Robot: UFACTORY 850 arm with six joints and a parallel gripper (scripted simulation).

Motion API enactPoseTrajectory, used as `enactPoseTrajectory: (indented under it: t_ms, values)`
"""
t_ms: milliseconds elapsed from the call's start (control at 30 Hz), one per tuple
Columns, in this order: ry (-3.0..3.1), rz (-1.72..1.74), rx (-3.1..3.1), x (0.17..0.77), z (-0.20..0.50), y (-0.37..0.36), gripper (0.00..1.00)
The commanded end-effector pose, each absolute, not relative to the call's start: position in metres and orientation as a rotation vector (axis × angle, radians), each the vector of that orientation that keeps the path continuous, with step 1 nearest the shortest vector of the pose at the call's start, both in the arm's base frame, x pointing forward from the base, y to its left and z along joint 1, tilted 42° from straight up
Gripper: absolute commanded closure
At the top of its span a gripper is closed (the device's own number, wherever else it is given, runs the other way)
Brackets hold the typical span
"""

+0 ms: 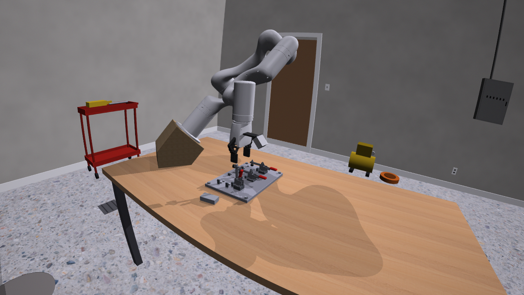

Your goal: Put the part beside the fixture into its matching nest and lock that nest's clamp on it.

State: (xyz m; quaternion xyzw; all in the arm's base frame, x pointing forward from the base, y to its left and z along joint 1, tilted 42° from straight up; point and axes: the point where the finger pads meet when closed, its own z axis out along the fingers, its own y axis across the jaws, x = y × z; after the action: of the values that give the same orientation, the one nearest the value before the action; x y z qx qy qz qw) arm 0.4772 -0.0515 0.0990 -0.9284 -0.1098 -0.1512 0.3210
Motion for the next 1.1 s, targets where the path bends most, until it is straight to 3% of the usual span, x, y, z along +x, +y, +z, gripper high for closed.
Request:
enactPoseTrajectory:
  t_ms: [0,1067]
  values:
    - [-0.289,-0.398,-2.439,0.473,0.116,-0.066,0.0]
    - [-0.289,-0.398,-2.439,0.467,0.122,-0.1,0.0]
